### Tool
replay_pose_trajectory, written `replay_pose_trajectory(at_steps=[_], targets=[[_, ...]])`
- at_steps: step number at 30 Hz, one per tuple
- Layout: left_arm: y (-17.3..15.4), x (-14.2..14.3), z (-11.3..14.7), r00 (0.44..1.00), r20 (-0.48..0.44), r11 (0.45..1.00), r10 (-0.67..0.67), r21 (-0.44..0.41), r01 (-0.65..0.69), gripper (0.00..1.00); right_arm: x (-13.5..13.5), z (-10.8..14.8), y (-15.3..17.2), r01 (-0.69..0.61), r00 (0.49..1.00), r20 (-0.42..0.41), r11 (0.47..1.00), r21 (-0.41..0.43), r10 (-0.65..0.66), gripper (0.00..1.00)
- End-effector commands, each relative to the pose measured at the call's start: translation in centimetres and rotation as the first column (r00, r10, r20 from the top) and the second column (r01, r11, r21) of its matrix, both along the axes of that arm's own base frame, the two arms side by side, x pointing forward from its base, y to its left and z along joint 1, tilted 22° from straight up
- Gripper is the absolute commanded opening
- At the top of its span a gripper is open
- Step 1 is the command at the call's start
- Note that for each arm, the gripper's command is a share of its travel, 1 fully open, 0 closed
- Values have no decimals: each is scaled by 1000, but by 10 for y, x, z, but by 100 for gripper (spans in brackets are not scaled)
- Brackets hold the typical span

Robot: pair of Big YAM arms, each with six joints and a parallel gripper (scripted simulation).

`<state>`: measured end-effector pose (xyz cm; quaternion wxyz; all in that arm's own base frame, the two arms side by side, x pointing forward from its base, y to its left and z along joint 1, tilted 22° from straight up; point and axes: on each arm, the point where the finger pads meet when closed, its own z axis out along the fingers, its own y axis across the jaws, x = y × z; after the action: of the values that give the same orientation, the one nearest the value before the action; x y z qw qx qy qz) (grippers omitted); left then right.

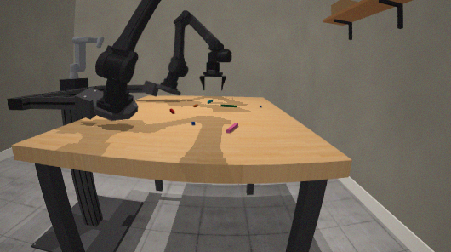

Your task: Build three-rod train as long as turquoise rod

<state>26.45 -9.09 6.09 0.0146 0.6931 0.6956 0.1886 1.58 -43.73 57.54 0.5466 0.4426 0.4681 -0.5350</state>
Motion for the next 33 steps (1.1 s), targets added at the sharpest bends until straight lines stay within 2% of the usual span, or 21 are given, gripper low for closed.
replay_pose_trajectory(at_steps=[1,33], targets=[[1,2,1,999,10,999,48,-16,-48,100,-9,46,4,20,1000,20,996,-87,-18,100],[-1,2,0,999,5,999,38,-11,-38,100,-9,46,4,20,1000,20,996,-87,-18,100]])
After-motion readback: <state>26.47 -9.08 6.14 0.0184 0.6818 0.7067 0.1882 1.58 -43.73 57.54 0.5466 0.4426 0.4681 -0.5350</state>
